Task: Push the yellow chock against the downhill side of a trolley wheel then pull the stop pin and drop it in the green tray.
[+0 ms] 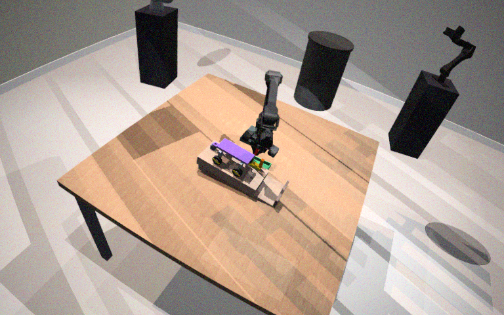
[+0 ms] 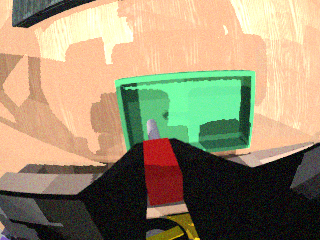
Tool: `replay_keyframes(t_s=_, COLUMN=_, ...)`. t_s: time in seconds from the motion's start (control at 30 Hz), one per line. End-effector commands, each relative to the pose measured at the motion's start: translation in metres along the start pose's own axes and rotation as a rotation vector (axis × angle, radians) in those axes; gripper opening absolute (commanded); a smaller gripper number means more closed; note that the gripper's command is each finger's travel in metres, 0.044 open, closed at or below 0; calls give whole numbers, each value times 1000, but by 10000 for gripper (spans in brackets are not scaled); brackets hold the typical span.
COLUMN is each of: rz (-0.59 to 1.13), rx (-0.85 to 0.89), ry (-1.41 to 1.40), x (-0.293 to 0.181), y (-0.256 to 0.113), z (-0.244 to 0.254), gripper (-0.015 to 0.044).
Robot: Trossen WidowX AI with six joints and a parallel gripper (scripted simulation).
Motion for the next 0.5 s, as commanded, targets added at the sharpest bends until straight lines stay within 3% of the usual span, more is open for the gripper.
replay_keyframes(t_s=0.0, rz=-5, rx=8, ry=-2, x=2, y=11, z=5, gripper=0)
replay_keyframes(t_s=0.13, rz=-5, rx=8, ry=-2, x=3, y=15, z=6, gripper=0)
replay_keyframes(t_s=0.37, rz=-5, rx=8, ry=-2, x=2, y=14, z=2, gripper=184)
replay_keyframes(t_s=0.47, rz=-5, rx=7, ry=-2, x=2, y=14, z=0, gripper=190)
Point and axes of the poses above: the point midway between the two fingers, 35 mm back from their tips, its own y axis out along the fingers, its own z axis across the jaws, x = y × z, the point moved 5 cm from there along -y, back along the fingers, and after that the axes turned 8 degrees about -y, right-handed, at the moved point
